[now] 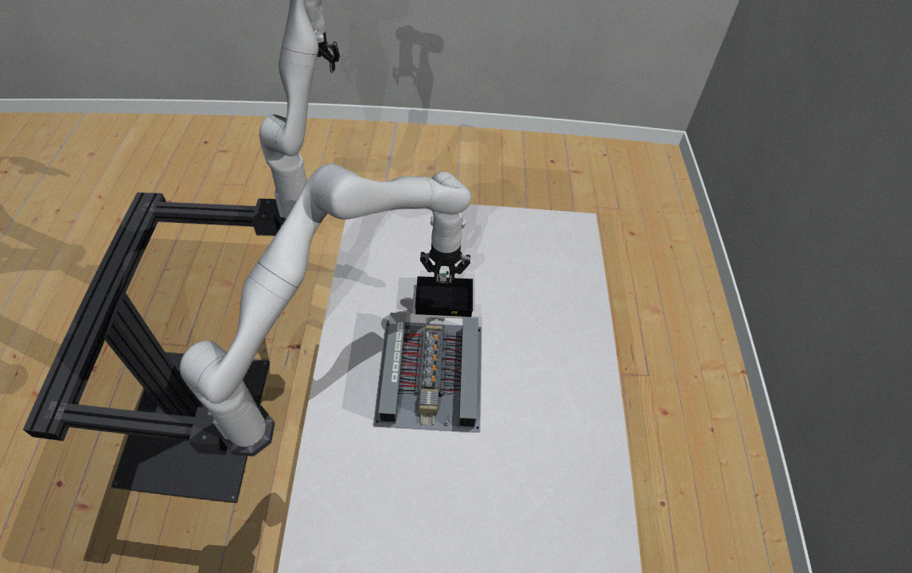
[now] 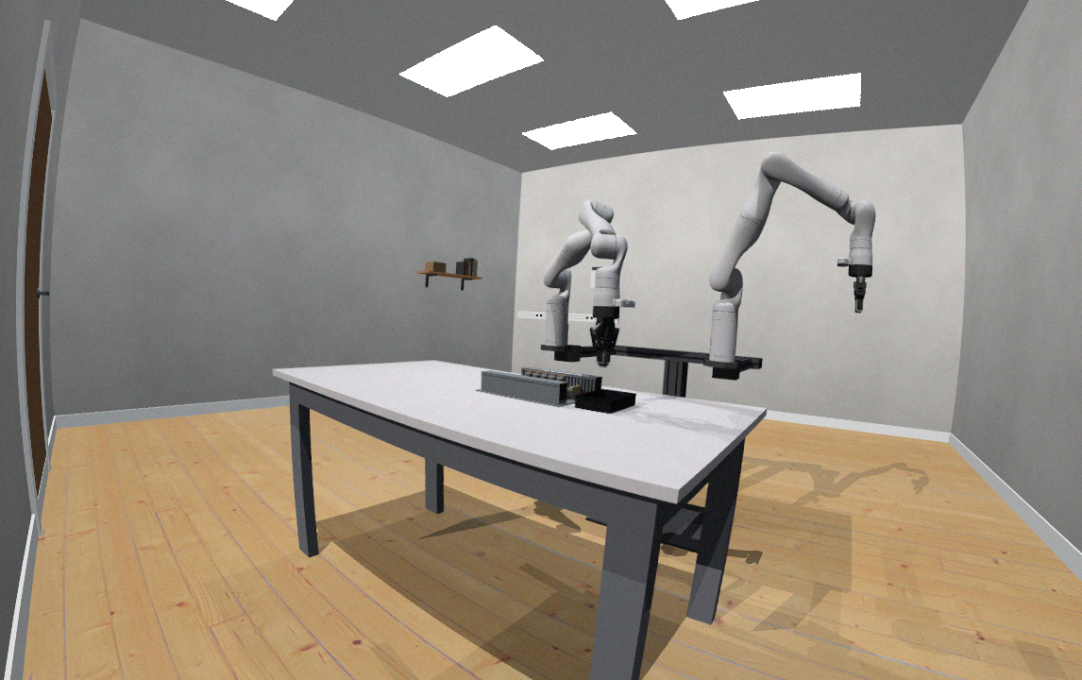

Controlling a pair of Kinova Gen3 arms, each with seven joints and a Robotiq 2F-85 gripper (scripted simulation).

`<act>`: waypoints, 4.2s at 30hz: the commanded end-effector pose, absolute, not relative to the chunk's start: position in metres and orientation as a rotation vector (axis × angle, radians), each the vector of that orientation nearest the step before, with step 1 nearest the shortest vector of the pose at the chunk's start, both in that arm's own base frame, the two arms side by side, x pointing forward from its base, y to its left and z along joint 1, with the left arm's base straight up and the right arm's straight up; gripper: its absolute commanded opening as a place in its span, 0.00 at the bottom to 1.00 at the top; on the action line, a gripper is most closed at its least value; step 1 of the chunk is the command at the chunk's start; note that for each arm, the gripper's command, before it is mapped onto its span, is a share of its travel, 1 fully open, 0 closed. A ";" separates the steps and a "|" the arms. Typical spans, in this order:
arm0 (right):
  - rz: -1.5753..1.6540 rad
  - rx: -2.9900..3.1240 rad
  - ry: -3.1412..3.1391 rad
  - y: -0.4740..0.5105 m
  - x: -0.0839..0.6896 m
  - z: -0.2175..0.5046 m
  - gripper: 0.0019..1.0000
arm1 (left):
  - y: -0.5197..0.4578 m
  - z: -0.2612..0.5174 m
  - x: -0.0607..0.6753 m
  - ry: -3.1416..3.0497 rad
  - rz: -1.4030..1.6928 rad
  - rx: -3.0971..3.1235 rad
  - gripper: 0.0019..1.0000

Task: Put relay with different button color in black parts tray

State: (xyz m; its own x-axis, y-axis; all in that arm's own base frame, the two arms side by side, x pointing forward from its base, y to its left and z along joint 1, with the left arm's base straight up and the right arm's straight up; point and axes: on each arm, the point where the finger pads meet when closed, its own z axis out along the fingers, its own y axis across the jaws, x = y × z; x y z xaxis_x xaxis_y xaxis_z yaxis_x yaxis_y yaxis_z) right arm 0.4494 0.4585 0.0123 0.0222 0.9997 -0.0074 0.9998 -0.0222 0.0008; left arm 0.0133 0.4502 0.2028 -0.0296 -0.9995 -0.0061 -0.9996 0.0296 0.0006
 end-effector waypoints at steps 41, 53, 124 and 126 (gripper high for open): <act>-0.008 2.242 2.192 0.479 0.454 0.014 0.35 | 0.450 0.203 0.013 2.250 0.009 -2.185 1.00; -0.008 2.242 2.192 0.479 0.454 0.013 0.35 | 0.450 0.203 0.013 2.250 0.009 -2.185 1.00; -0.008 2.242 2.192 0.478 0.454 -0.088 0.35 | 0.450 0.203 0.013 2.250 0.009 -2.185 1.00; -0.008 2.242 2.192 0.478 0.454 -0.089 0.35 | 0.450 0.203 0.013 2.250 0.009 -2.185 1.00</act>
